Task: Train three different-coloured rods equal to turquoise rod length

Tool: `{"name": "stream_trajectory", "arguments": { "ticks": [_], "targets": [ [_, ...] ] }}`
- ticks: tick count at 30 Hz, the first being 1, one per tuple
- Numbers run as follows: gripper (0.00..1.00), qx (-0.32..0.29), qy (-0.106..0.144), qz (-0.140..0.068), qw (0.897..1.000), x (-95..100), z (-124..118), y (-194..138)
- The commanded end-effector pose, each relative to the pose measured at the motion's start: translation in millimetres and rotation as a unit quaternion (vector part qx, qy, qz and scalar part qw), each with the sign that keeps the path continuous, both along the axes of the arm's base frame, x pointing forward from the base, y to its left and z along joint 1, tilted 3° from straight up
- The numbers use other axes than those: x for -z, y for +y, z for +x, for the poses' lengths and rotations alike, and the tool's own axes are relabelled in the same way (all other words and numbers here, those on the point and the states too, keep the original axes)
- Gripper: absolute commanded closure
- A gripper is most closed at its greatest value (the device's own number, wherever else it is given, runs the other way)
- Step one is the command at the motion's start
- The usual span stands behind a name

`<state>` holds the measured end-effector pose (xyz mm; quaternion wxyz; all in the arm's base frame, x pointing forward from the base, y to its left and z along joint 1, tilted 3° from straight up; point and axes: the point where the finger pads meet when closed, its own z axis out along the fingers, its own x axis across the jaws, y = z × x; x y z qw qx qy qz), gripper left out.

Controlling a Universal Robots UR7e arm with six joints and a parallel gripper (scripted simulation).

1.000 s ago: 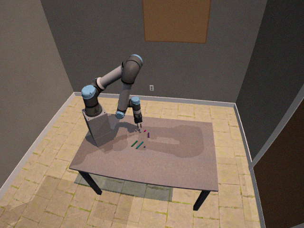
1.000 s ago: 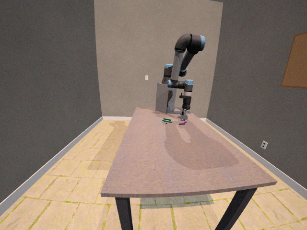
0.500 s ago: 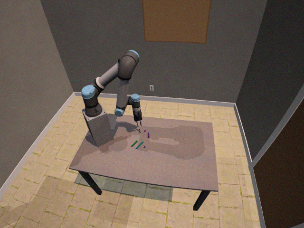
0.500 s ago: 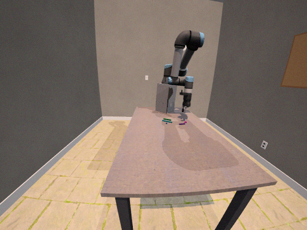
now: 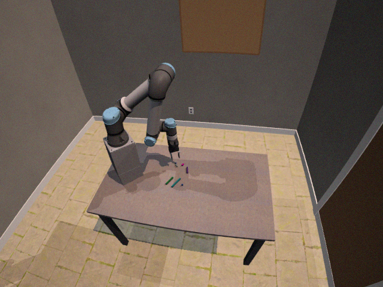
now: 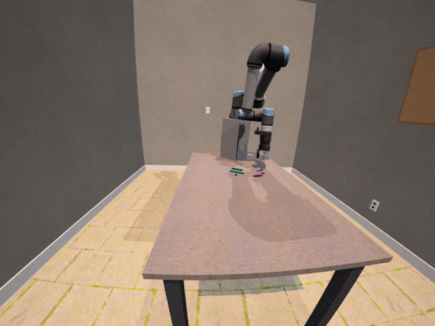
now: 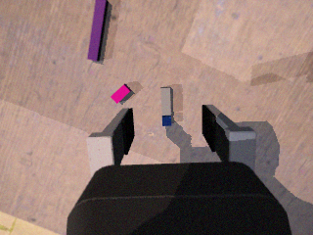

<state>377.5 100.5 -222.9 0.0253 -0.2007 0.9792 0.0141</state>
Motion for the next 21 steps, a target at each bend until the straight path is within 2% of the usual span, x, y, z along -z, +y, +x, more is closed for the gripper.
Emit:
{"name": "stream_trajectory", "arguments": {
  "ticks": [1, 21],
  "targets": [
    [0.00, 0.000, -0.001, 0.000, 1.000, -0.4, 0.4, 0.0],
    [0.00, -0.023, -0.001, -0.001, 1.000, 0.0, 3.2, -0.7]
  ]
}}
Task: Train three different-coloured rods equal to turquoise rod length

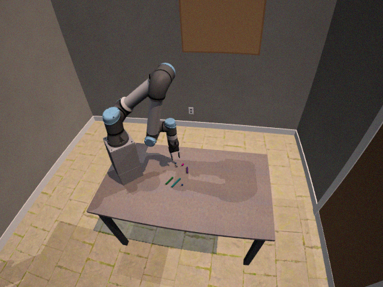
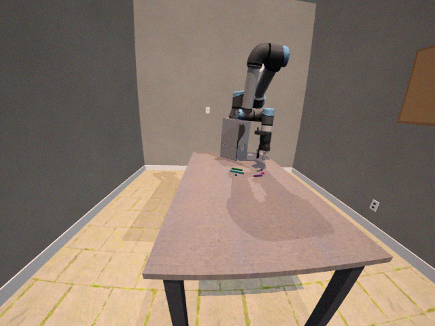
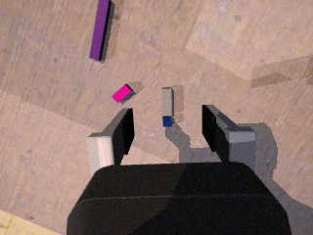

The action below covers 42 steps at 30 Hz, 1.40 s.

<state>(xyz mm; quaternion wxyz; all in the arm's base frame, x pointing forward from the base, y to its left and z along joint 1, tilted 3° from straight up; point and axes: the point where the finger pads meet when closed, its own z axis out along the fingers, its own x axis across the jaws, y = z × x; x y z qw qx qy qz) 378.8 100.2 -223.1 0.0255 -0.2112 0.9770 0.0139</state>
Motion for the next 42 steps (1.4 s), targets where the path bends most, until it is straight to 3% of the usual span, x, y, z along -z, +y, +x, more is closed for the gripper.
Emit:
{"name": "stream_trajectory", "arguments": {
  "ticks": [1, 12, 23, 29, 37, 39, 42],
  "targets": [
    [0.00, -0.016, -0.001, -0.001, 1.000, -0.1, 2, 0],
    [0.00, -0.076, -0.003, -0.003, 0.997, 0.9, 10, -2],
    [0.00, -0.174, -0.007, -0.008, 0.985, 2.5, 21, -4],
    [0.00, -0.260, -0.010, -0.012, 0.966, 3.9, 31, -6],
    [0.00, -0.376, -0.015, -0.017, 0.926, 5.7, 43, -7],
    [0.00, -0.376, -0.015, -0.017, 0.926, 5.7, 43, -7],
    [0.00, -0.428, -0.017, -0.019, 0.903, 6.5, 49, -8]
  ]
}}
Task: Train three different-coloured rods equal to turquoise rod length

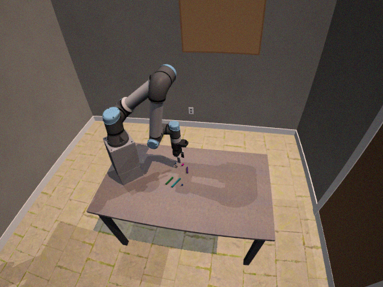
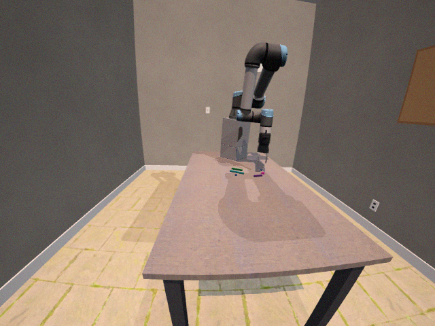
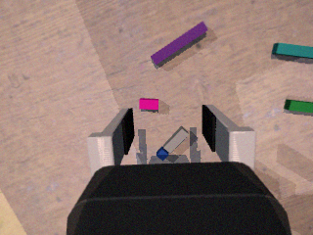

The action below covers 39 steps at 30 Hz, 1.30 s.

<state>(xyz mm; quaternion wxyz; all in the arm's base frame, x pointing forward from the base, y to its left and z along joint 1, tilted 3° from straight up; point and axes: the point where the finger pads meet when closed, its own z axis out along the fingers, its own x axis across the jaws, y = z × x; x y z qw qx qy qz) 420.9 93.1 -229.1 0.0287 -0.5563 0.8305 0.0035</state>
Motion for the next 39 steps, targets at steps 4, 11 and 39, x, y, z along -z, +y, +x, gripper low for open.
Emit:
{"name": "stream_trajectory", "arguments": {
  "ticks": [4, 11, 39],
  "targets": [
    [0.00, -0.127, -0.005, -0.006, 0.992, 1.4, 12, -1],
    [0.00, -0.230, -0.009, -0.010, 0.973, 2.8, 20, -2],
    [0.00, -0.582, -0.023, -0.026, 0.813, 7.7, 40, -11]
  ]
}}
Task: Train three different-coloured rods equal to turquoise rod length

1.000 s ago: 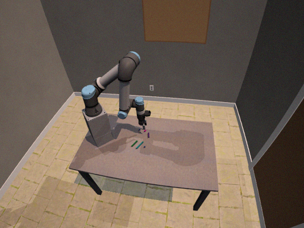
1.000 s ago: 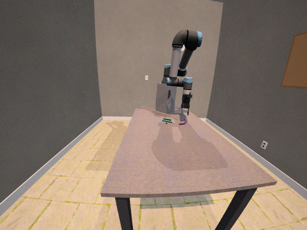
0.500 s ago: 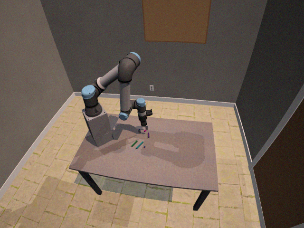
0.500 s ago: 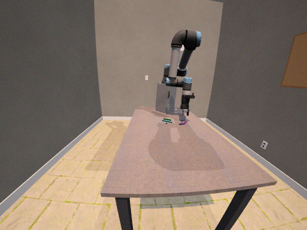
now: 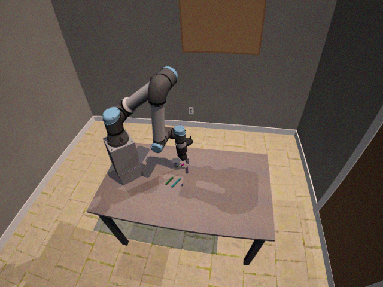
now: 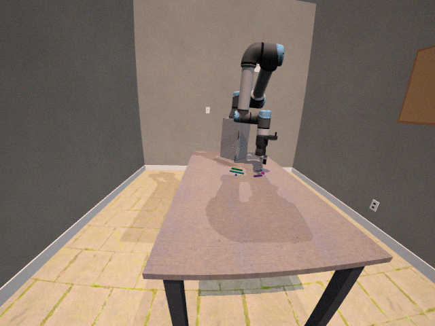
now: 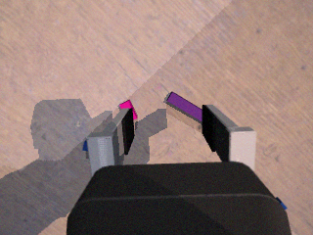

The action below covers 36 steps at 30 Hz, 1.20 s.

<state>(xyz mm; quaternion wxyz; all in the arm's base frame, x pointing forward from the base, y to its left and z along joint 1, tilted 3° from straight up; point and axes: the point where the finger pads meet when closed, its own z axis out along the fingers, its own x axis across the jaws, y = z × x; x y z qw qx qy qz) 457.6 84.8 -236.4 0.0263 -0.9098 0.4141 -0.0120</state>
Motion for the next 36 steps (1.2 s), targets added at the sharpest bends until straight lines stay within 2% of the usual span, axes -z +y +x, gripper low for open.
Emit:
{"name": "stream_trajectory", "arguments": {
  "ticks": [1, 7, 9, 23, 24, 26, 36],
  "targets": [
    [0.00, -0.083, -0.004, -0.004, 0.996, 0.5, 3, -3],
    [0.00, -0.172, -0.007, -0.008, 0.985, 1.6, 6, -7],
    [0.00, -0.172, -0.007, -0.008, 0.985, 1.6, 6, -7],
    [0.00, -0.361, -0.014, -0.016, 0.932, 3.8, 10, -18],
    [0.00, -0.370, -0.015, -0.017, 0.929, 3.9, 11, -18],
    [0.00, -0.370, -0.015, -0.017, 0.929, 3.9, 11, -18],
    [0.00, -0.440, -0.017, -0.020, 0.897, 4.7, 12, -24]
  ]
}}
